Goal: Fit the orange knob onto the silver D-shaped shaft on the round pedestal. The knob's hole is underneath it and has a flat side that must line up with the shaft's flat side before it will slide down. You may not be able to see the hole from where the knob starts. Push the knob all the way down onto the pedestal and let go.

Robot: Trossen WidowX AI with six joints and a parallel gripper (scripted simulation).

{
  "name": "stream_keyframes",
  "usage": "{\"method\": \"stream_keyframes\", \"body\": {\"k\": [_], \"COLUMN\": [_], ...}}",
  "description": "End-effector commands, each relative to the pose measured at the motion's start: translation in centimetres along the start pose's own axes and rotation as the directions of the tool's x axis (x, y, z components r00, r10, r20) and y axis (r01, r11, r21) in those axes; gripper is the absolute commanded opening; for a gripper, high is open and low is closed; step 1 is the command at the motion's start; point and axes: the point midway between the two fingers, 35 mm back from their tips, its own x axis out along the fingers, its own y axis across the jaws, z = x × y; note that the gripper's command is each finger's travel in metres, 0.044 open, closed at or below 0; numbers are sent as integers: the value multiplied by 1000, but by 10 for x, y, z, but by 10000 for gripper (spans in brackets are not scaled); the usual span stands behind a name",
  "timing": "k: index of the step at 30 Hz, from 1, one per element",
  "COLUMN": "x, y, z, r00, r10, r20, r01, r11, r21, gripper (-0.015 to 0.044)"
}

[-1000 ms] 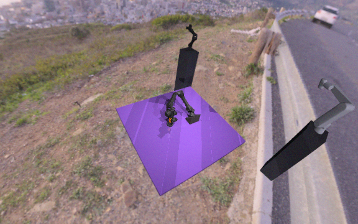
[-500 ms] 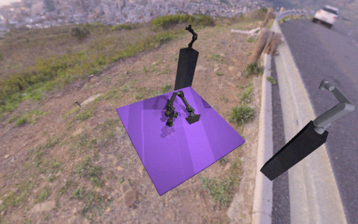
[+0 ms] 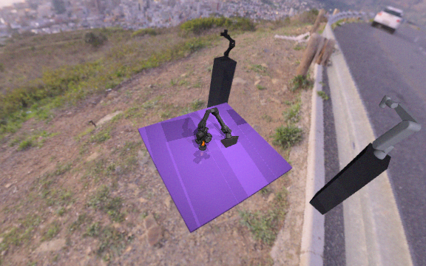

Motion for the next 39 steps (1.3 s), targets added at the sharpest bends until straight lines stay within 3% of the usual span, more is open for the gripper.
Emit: {"method": "stream_keyframes", "body": {"k": [1,39], "x": [-4,-4], "y": [1,0], "z": [-3,-2], "r00": [1000,1000], "r10": [-3,-3], "r20": [-1,-1], "r01": [3,3], "r11": [905,905], "r21": [425,425], "gripper": [0,0]}}
